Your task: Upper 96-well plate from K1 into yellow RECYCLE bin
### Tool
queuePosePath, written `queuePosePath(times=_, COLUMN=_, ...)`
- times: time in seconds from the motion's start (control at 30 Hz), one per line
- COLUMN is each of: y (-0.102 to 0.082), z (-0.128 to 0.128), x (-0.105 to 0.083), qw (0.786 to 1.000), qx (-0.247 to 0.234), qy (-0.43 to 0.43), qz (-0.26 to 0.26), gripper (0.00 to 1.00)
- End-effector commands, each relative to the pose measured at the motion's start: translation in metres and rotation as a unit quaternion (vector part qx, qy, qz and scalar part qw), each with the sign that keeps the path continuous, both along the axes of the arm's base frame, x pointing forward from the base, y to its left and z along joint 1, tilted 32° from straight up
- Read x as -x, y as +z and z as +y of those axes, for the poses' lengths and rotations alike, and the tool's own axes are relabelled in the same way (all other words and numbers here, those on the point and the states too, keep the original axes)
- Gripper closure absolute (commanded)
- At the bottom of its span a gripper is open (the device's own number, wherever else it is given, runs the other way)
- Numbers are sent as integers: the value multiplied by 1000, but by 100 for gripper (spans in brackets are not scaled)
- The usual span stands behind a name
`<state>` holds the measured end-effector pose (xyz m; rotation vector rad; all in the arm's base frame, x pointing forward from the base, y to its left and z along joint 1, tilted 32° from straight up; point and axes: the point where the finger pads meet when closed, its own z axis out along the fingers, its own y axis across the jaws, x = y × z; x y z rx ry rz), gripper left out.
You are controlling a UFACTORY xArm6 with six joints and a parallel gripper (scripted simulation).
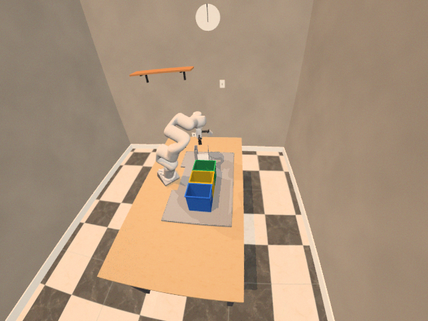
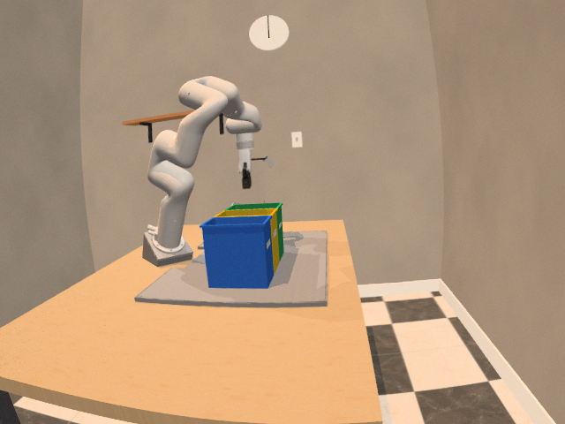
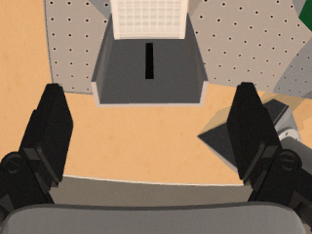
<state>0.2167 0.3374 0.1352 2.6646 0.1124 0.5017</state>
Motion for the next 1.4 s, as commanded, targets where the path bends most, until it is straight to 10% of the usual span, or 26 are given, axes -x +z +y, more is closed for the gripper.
queuePosePath(times=0.0, y=-3, z=-1, x=-2, qw=1000, qx=-2, qy=0, qz=-1, gripper=0)
queuePosePath(times=1.37, y=-56, z=-25, x=-25, qw=1000, qx=-1, qy=0, qz=-1, gripper=0)
